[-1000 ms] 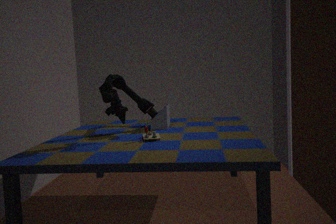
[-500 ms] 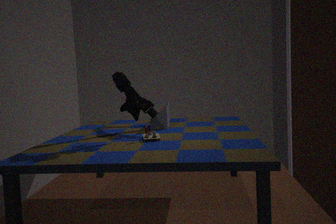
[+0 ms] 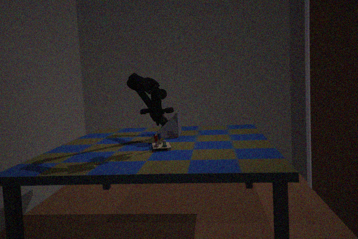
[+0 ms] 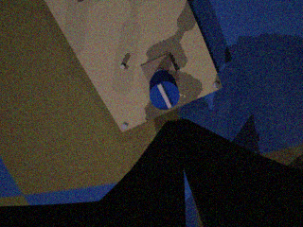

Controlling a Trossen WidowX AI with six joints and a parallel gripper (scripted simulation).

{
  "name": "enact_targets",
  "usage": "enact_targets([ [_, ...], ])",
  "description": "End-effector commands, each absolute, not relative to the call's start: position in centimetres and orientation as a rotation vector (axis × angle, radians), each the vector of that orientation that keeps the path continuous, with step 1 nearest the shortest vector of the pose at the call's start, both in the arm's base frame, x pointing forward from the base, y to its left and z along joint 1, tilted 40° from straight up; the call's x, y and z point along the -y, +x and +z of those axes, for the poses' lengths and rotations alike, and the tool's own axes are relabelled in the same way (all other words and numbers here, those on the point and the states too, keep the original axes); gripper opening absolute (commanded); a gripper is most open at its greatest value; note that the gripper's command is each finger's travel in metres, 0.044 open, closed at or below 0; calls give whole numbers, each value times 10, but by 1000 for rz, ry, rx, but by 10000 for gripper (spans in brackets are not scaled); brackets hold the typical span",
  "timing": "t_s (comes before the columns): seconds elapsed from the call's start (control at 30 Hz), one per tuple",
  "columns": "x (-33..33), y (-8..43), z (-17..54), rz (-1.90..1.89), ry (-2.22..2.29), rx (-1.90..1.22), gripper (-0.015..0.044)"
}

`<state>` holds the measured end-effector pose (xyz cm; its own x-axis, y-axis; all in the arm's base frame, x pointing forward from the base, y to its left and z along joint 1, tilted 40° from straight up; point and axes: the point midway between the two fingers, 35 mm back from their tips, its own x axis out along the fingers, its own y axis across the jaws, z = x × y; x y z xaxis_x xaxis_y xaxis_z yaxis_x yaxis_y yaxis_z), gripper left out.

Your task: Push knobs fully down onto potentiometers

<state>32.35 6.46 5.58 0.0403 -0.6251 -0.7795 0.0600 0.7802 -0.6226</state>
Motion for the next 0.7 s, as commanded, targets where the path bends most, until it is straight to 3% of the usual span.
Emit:
enact_targets([
  [0.0, -66, 321, 52, -546, -535, -1450, 0],
  [0.67, -45, 323, 27, -547, -536, -1449, 0],
])
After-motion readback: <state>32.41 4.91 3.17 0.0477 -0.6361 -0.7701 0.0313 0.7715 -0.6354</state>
